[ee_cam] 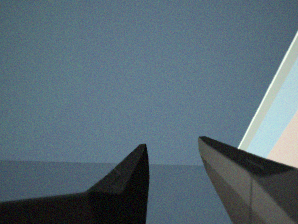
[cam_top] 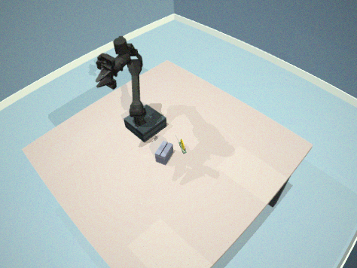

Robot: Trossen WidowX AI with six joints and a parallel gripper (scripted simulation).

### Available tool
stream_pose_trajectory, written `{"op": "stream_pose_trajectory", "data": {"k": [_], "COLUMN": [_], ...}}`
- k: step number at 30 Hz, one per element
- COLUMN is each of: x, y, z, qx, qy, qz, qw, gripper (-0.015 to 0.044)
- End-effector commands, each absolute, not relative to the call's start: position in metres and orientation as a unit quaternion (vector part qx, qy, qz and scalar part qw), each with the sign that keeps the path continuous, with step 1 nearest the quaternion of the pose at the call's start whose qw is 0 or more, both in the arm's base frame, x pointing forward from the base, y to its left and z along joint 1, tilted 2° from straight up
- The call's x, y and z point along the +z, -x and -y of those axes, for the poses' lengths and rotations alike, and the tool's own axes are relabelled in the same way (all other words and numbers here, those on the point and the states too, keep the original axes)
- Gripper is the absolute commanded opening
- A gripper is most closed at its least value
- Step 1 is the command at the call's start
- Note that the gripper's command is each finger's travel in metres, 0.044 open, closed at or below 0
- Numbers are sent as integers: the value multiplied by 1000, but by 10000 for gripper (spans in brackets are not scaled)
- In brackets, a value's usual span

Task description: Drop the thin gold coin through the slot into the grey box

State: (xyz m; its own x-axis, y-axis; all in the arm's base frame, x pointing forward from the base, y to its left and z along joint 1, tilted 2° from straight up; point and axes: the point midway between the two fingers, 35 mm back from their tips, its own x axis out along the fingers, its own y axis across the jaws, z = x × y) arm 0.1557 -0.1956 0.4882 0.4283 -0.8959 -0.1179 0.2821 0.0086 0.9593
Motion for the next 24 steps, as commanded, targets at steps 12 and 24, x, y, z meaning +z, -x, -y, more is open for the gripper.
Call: {"op": "stream_pose_trajectory", "data": {"k": [12,24], "x": [330,201], "y": [-312,-339], "z": [113,-19], "qx": [-384,-236], "qy": [-440,-292], "qz": [-161,-465], "qw": [796,802], "gripper": [161,161]}}
